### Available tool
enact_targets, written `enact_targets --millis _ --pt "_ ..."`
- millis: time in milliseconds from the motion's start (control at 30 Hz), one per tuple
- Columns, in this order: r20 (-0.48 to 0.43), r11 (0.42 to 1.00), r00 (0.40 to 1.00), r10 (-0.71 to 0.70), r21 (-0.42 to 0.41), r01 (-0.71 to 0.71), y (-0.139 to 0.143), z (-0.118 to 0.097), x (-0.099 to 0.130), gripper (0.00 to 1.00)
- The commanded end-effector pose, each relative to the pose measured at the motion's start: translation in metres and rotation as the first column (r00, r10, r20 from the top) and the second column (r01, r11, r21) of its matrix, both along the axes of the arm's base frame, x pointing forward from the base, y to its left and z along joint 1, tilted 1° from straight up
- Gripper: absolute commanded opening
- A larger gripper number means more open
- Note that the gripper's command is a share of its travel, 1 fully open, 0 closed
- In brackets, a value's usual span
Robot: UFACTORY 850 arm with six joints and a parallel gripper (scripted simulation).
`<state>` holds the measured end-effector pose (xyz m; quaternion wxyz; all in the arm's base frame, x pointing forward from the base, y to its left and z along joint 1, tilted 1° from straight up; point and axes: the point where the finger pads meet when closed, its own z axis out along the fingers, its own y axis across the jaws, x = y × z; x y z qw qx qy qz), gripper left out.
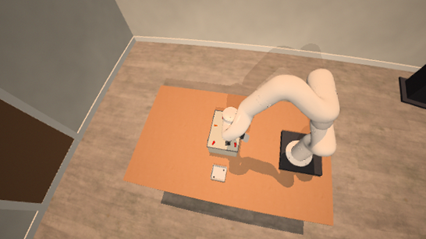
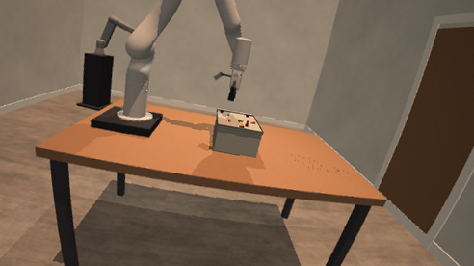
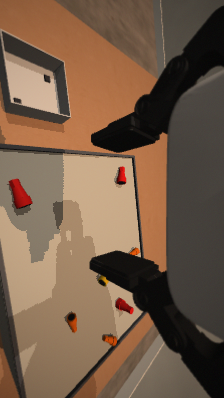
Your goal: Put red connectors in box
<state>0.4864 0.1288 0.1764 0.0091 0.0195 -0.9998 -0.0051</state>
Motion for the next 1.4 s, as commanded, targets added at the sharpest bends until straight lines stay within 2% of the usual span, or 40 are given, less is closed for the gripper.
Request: enact_targets --millis 0,100,167,200,300,367,433,567,600,633,667,700,733,767,867,967,1000,1100,1200,1333,1367 --pt "0.002 0.986 0.986 -0.166 -0.015 0.167 -0.008 0.012 0.01 1.0" --pt "0.003 0.95 0.95 -0.311 -0.017 0.311 -0.015 0.023 0.018 1.0" --pt "0.003 0.943 0.943 -0.332 -0.017 0.332 -0.016 0.024 0.019 1.0" --pt "0.004 0.909 0.909 -0.417 -0.019 0.417 -0.021 0.031 0.023 1.0" --pt "0.004 0.909 0.909 -0.417 -0.019 0.417 -0.021 0.031 0.023 1.0" --pt "0.006 0.827 0.828 -0.561 -0.021 0.561 -0.03 0.043 0.031 1.0" --pt "0.006 0.815 0.815 -0.58 -0.021 0.58 -0.032 0.045 0.032 1.0" --pt "0.008 0.694 0.694 -0.72 -0.023 0.72 -0.042 0.059 0.041 1.0" --pt "0.008 0.694 0.694 -0.72 -0.023 0.72 -0.042 0.059 0.041 1.0" --pt "0.01 0.628 0.628 -0.778 -0.024 0.778 -0.048 0.065 0.044 1.0" --pt "0.01 0.628 0.628 -0.778 -0.024 0.778 -0.048 0.065 0.044 1.0" --pt "0.011 0.565 0.565 -0.825 -0.024 0.825 -0.052 0.071 0.048 1.0" --pt "0.011 0.561 0.561 -0.828 -0.024 0.828 -0.053 0.072 0.048 1.0" --pt "0.012 0.499 0.499 -0.866 -0.025 0.866 -0.057 0.077 0.051 1.0" --pt "0.012 0.495 0.495 -0.869 -0.025 0.869 -0.057 0.078 0.051 1.0" --pt "0.015 0.33 0.331 -0.944 -0.026 0.943 -0.069 0.092 0.057 1.0" --pt "0.015 0.322 0.322 -0.947 -0.026 0.946 -0.069 0.093 0.058 1.0" --pt "0.017 0.213 0.213 -0.977 -0.026 0.977 -0.076 0.102 0.061 1.0" --pt "0.018 0.171 0.172 -0.985 -0.026 0.985 -0.079 0.105 0.063 1.0" --pt "0.018 0.168 0.168 -0.986 -0.026 0.985 -0.079 0.105 0.063 1.0" --pt "0.018 0.168 0.168 -0.986 -0.026 0.985 -0.079 0.105 0.063 0.0"
